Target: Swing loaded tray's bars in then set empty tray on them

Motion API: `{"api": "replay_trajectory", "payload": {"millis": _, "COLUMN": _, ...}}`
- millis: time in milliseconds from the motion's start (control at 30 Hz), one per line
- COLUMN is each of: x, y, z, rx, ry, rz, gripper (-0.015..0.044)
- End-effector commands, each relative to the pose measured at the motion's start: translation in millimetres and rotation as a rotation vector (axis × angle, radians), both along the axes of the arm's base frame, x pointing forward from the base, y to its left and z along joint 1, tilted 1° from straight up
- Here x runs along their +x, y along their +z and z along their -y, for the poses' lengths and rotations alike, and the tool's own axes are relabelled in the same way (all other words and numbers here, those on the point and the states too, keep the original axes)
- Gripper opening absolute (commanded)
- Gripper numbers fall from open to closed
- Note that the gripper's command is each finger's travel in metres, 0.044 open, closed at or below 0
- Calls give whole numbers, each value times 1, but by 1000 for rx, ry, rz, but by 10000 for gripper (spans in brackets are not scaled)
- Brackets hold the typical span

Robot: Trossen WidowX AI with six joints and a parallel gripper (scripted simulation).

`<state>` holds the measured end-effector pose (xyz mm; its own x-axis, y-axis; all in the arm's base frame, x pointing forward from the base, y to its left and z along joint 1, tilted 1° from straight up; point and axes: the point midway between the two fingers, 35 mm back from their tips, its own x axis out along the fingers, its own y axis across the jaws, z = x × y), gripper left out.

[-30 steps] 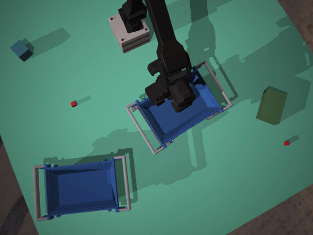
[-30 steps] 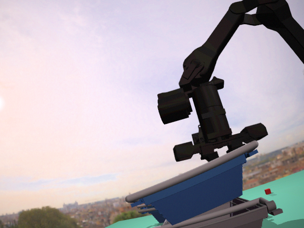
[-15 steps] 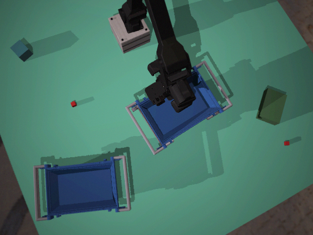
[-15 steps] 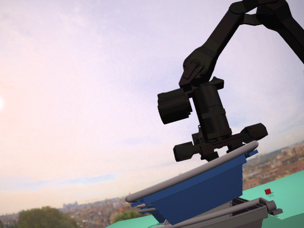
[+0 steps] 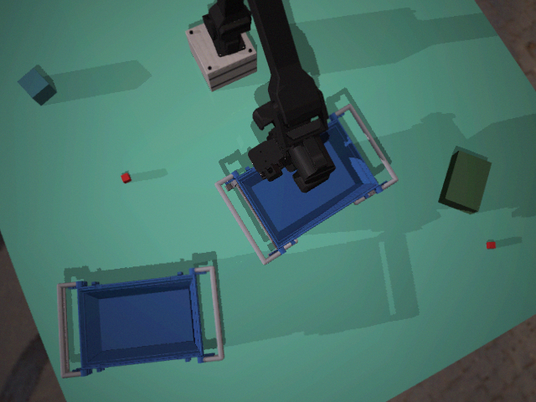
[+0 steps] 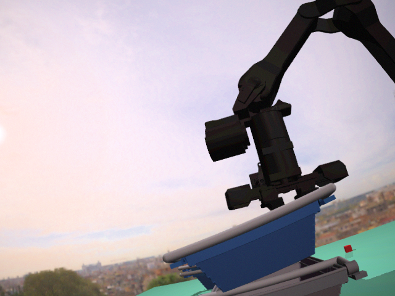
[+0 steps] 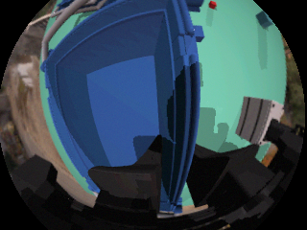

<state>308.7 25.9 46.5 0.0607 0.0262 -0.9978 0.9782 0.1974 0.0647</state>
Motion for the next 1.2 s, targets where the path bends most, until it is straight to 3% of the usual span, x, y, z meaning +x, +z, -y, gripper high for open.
{"api": "replay_trajectory", "payload": {"millis": 0, "x": -6, "y": -10, "z": 1, "rx": -5, "ry": 2, "rz": -24, "gripper": 0}}
{"api": "replay_trajectory", "payload": {"millis": 1167, "x": -8, "y": -13, "z": 1, "rx": -6, "ry": 2, "rz": -31, "gripper": 0}}
